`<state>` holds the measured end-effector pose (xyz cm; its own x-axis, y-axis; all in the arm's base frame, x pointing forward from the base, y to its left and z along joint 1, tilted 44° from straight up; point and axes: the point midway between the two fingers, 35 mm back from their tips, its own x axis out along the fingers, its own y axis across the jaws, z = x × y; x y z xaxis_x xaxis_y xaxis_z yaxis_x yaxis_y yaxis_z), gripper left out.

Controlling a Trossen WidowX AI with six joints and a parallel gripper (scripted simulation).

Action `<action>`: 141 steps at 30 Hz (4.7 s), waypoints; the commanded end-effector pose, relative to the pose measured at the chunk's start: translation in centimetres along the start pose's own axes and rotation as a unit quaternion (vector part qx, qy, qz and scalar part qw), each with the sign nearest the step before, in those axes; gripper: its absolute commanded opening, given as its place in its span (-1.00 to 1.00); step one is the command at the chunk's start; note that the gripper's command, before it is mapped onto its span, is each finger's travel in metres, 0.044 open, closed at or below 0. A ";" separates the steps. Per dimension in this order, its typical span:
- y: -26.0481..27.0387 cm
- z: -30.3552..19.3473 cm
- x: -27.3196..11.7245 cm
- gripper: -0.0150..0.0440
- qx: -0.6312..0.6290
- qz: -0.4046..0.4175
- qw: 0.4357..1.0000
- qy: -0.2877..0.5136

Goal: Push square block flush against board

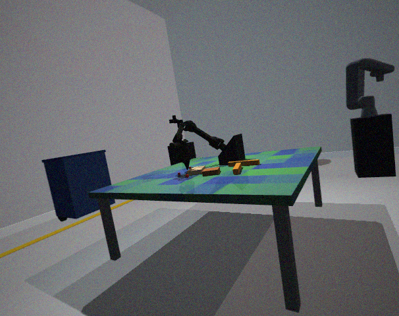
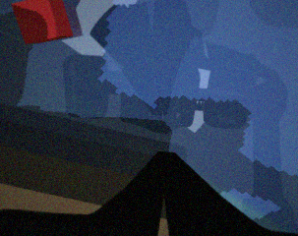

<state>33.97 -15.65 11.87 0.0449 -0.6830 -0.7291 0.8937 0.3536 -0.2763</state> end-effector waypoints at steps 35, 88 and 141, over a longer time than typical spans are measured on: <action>0.3 -2.4 1.6 -0.49 0.082 0.009 0.997 -0.007; -0.2 1.6 -2.8 -0.49 0.082 0.009 0.997 -0.008; 6.4 -3.5 1.5 -0.49 0.097 0.010 0.995 -0.005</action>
<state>38.72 -12.90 8.04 0.0804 -0.6942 -0.7153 0.9645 0.2354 -0.1201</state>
